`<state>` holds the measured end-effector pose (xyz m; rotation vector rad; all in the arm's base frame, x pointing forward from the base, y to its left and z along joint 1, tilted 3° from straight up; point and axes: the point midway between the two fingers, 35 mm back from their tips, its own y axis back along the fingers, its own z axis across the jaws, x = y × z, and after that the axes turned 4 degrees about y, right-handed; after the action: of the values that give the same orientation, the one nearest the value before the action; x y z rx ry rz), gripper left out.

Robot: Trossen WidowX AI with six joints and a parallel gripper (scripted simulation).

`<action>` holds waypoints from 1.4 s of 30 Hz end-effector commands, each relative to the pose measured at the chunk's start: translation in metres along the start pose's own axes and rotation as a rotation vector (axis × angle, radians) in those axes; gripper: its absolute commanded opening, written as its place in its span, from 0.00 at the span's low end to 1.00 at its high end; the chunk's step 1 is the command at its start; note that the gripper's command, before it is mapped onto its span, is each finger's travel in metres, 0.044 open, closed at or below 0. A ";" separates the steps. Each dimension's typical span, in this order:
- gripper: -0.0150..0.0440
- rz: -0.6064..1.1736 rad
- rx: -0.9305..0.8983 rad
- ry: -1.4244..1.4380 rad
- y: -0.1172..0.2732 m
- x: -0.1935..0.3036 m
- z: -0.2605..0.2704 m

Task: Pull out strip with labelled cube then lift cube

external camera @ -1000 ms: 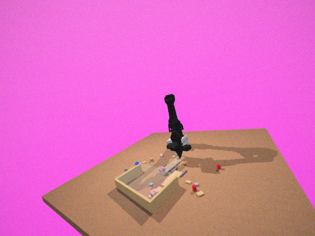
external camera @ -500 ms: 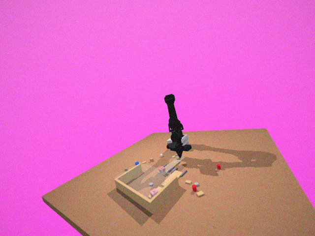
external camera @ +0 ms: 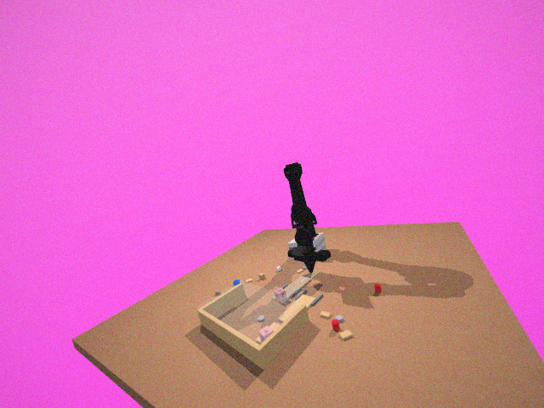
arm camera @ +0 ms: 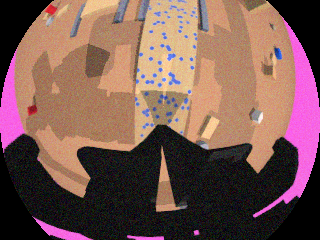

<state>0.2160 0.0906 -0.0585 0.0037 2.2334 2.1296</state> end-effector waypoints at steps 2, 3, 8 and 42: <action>0.25 0.007 0.001 0.000 0.009 -0.001 0.000; 0.25 0.017 0.001 0.000 0.021 -0.002 0.001; 0.25 0.034 0.003 0.001 0.042 -0.003 0.000; 1.00 0.023 0.006 -0.201 0.056 -0.141 -0.009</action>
<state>0.3435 0.0810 0.0025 0.2339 2.1291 2.0319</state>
